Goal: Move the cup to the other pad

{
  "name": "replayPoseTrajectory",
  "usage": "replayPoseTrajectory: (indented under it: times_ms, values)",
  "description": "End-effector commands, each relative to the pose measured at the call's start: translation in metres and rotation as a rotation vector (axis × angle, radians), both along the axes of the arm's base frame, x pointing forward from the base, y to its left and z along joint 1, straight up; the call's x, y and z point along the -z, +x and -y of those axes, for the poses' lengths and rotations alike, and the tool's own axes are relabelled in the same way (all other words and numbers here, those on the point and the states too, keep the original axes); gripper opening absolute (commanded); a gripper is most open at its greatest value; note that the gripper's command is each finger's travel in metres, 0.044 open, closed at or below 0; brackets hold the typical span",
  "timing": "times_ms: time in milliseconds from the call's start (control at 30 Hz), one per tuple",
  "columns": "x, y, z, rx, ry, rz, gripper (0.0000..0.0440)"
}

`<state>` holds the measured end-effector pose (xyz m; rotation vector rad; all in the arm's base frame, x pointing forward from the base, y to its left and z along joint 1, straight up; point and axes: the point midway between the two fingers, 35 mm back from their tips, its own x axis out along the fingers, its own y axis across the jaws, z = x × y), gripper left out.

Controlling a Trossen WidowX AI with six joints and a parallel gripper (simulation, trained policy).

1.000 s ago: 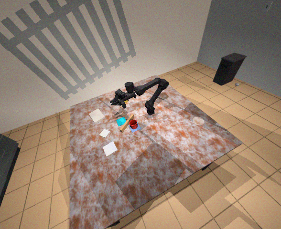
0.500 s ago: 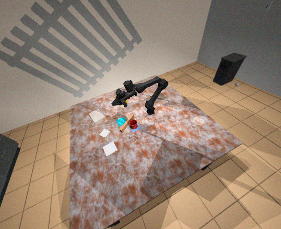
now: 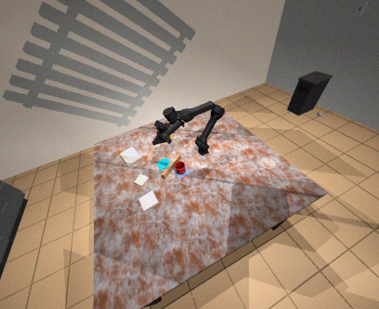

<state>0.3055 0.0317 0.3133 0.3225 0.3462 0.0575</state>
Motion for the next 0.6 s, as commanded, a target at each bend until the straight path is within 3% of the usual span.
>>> replayPoseTrajectory:
  times_ms: [0,567]
  values:
    - [0.004,0.001,-0.005,-0.001,0.038,-0.055,0.0115]
    - [0.015,-0.004,-0.026,0.043,0.229,-0.31,0.0124]
